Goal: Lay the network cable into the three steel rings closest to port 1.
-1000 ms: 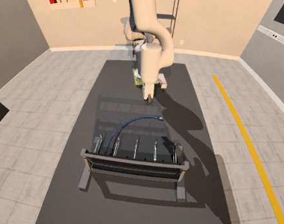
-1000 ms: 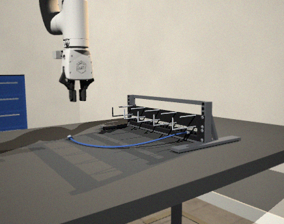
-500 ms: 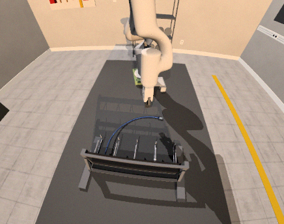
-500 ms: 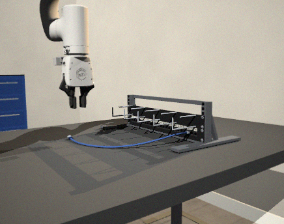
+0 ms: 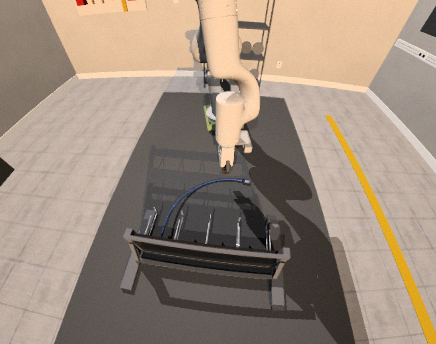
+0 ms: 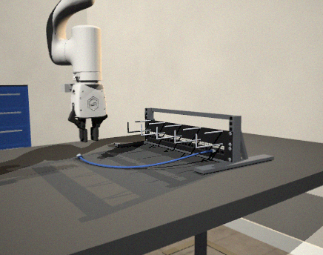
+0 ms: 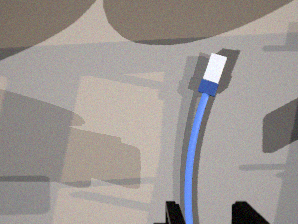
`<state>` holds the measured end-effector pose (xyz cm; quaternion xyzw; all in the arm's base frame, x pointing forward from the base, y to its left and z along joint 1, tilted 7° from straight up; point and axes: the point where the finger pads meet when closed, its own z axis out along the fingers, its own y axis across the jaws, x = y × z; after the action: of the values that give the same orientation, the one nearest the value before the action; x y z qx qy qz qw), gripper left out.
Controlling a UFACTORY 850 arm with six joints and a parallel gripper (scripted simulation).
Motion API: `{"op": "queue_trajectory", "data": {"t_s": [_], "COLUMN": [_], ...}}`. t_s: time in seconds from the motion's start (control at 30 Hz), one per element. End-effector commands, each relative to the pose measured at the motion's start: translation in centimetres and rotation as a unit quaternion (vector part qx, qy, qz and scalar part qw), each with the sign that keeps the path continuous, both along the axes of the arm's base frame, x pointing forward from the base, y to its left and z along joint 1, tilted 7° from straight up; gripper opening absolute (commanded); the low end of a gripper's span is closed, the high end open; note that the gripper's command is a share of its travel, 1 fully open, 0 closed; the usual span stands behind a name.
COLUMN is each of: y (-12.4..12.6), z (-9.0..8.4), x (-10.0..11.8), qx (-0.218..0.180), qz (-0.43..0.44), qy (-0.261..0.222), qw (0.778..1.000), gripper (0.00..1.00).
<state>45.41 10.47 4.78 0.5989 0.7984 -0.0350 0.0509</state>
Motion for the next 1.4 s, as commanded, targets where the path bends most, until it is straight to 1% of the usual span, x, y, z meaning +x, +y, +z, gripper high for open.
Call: {"op": "queue_trajectory", "data": {"t_s": [0.0,0.13,0.2,0.4,0.63,0.93,1.37], "y": [-0.2,-0.4,-0.4,-0.5,-0.7,-0.7,-0.7], "z": [-1.9,-3.1,-3.1,-4.5,-5.5,-5.9,-5.9], "x": [0.3,0.3,0.3,0.4,0.4,0.4,0.4], "qx": [-0.002,-0.002,-0.002,-0.002,-0.002,-0.002,-0.002], "qz": [0.000,0.000,0.000,0.000,0.000,0.000,0.000], "qy": [-0.004,-0.004,-0.004,-0.004,-0.004,-0.003,-0.003], "qw": [1.000,1.000,1.000,1.000,1.000,1.000,1.000], "gripper": [0.35,0.35,0.35,0.35,0.35,0.35,0.35]}}
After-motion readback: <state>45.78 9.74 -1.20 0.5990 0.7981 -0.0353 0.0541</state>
